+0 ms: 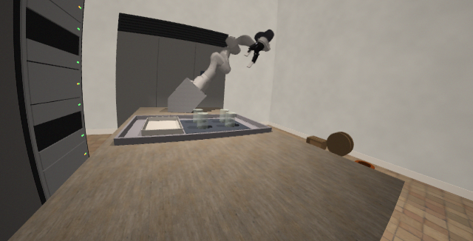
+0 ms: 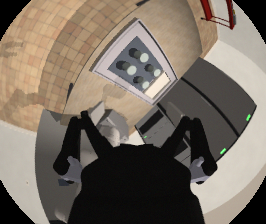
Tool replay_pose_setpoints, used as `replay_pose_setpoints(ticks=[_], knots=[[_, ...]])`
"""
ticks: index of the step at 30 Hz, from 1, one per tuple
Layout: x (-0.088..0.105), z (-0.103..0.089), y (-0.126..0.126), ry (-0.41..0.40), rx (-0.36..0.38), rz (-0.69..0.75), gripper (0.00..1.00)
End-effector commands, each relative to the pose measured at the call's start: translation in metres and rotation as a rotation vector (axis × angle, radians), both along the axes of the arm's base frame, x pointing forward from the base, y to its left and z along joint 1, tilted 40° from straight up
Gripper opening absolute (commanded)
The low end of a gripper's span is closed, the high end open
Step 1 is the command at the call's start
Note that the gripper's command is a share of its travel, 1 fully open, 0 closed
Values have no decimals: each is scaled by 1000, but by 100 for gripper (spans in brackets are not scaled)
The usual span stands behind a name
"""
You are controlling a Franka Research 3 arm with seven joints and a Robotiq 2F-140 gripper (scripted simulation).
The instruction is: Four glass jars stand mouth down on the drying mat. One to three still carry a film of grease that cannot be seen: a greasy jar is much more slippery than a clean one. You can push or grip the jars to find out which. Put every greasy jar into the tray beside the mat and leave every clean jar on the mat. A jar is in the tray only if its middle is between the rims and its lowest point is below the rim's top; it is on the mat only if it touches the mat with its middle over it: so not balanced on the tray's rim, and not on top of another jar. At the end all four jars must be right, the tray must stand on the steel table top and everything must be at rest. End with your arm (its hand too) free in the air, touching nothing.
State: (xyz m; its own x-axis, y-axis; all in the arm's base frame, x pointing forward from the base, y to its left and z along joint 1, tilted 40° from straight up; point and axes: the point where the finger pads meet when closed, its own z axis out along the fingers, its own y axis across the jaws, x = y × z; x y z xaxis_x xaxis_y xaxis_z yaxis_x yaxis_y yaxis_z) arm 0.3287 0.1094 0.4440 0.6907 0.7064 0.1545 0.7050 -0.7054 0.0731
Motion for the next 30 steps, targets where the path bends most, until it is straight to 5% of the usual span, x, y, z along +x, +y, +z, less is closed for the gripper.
replay_pose_setpoints(ticks=[1, 30], knots=[[9, 3, -1, 26, 15, -171, 100], [98, 16, -29, 86, 37, -764, 100]])
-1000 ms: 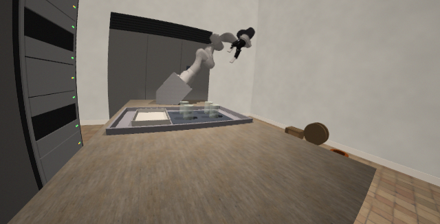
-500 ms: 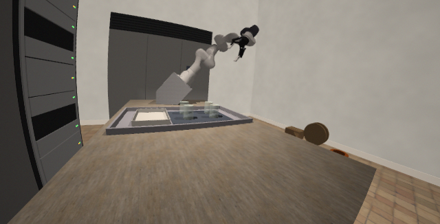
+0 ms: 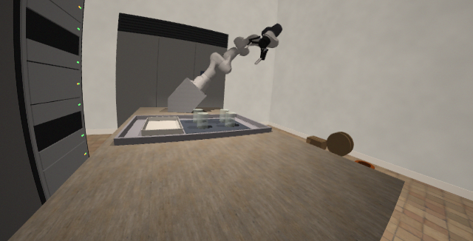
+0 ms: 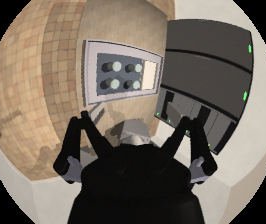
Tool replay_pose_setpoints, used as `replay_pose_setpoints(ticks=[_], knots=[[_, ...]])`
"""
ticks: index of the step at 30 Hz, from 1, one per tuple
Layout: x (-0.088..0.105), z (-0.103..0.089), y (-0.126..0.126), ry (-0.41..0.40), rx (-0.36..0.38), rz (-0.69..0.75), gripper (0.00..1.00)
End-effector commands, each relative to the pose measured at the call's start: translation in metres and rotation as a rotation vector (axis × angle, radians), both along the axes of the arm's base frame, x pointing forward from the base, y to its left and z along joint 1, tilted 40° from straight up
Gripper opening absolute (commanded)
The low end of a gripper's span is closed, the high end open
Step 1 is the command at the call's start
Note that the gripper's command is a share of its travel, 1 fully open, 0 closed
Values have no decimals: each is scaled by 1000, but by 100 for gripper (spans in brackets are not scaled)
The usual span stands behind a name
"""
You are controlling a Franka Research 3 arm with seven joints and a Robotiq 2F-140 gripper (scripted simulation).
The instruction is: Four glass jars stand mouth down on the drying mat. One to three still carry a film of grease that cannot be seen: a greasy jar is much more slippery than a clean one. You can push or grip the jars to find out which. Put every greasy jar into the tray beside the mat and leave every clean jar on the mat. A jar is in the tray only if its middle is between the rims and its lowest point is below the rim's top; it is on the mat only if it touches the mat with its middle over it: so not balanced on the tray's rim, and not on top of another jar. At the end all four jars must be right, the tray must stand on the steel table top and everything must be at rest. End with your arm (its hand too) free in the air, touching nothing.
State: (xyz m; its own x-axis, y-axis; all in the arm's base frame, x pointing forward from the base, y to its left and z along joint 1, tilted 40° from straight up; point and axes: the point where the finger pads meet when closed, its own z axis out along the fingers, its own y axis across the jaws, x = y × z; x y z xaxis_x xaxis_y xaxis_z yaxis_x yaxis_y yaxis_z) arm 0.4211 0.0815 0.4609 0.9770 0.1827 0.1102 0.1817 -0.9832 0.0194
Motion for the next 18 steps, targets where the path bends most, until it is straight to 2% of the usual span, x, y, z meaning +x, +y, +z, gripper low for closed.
replay_pose_setpoints(ticks=[1, 11, 13, 18], knots=[[10, -1, -3, 21, 11, -183, 100], [47, -6, -21, 44, 22, -415, 100], [47, -6, -21, 44, 22, -415, 100], [66, -10, -31, 56, 28, -531, 100]])
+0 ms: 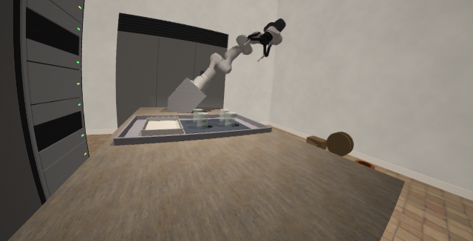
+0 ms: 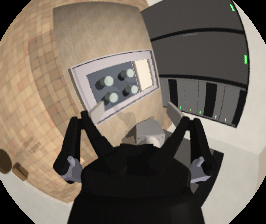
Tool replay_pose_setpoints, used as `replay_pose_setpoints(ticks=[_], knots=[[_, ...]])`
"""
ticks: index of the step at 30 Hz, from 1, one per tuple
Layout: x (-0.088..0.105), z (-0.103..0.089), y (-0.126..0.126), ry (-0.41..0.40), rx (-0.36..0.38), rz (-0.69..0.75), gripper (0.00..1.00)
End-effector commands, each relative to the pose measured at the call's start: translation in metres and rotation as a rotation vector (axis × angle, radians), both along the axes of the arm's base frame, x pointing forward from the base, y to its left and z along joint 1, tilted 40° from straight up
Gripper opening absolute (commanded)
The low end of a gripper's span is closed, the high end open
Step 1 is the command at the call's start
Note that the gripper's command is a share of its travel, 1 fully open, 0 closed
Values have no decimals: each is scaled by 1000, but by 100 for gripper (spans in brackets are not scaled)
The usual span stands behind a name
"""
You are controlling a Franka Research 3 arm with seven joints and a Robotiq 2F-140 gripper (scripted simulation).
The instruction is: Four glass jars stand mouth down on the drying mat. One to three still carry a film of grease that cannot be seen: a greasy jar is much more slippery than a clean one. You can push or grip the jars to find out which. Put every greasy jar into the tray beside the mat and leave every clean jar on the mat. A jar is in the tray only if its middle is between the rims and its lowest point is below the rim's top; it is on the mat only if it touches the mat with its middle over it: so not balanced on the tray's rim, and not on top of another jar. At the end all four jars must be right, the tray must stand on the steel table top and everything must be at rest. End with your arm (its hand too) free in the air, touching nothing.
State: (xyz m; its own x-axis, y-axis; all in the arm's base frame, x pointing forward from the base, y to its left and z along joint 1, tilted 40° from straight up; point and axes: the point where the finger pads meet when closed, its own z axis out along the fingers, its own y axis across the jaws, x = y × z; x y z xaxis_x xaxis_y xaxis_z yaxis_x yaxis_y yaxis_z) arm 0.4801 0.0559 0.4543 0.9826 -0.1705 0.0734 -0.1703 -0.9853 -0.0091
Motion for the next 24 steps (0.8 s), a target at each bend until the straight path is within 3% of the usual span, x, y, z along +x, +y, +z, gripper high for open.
replay_pose_setpoints(ticks=[1, 21, 24], knots=[[11, -4, -8, 24, 1, -200, 100], [74, -30, -56, 70, 26, -614, 100], [74, -30, -56, 70, 26, -614, 100]])
